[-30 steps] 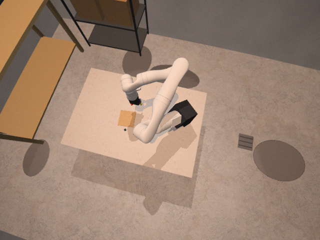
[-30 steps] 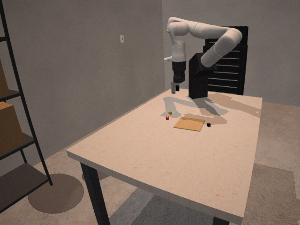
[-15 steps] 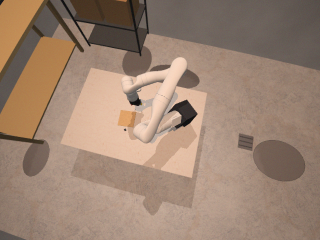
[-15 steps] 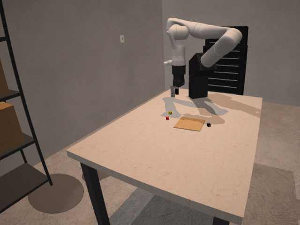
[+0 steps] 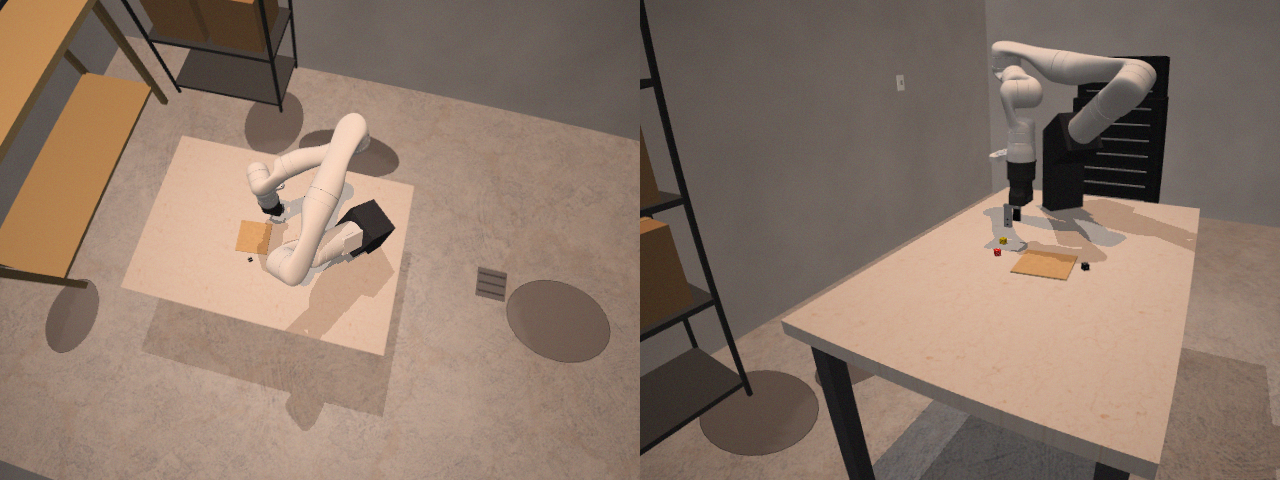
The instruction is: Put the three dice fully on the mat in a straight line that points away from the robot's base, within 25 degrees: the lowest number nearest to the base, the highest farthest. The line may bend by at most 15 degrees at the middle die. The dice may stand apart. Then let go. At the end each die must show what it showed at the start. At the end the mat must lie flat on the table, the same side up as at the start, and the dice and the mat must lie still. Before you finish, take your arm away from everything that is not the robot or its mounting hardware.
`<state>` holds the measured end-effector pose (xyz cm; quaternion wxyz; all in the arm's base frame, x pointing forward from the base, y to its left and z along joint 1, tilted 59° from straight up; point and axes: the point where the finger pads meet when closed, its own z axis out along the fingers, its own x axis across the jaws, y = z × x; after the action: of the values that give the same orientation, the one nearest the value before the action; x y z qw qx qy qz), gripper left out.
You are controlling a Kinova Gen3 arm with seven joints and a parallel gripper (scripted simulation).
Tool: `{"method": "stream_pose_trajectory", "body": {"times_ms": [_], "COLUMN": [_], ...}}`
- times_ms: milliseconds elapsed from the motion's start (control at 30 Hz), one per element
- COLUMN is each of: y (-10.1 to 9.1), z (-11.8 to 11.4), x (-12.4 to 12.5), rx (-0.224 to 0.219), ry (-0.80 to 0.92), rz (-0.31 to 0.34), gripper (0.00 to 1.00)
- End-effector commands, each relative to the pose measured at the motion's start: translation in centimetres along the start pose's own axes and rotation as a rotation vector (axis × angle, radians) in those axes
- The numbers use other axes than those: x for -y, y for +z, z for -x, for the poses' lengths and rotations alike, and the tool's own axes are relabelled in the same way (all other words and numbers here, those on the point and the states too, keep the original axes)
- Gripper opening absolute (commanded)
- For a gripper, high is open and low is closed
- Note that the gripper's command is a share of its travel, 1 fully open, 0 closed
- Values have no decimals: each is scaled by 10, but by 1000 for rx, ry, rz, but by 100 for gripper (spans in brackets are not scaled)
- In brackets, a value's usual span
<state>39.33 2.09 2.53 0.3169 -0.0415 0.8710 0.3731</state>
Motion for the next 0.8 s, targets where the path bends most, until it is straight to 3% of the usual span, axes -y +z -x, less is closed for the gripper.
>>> {"method": "stream_pose_trajectory", "body": {"times_ms": [0, 367, 767], "y": [13, 36, 39], "z": [-3, -3, -3], "x": [-4, -5, -5], "rx": [-12, -12, -12], "ry": [-5, -5, -5], "rz": [10, 10, 10], "gripper": [100, 100, 100]}}
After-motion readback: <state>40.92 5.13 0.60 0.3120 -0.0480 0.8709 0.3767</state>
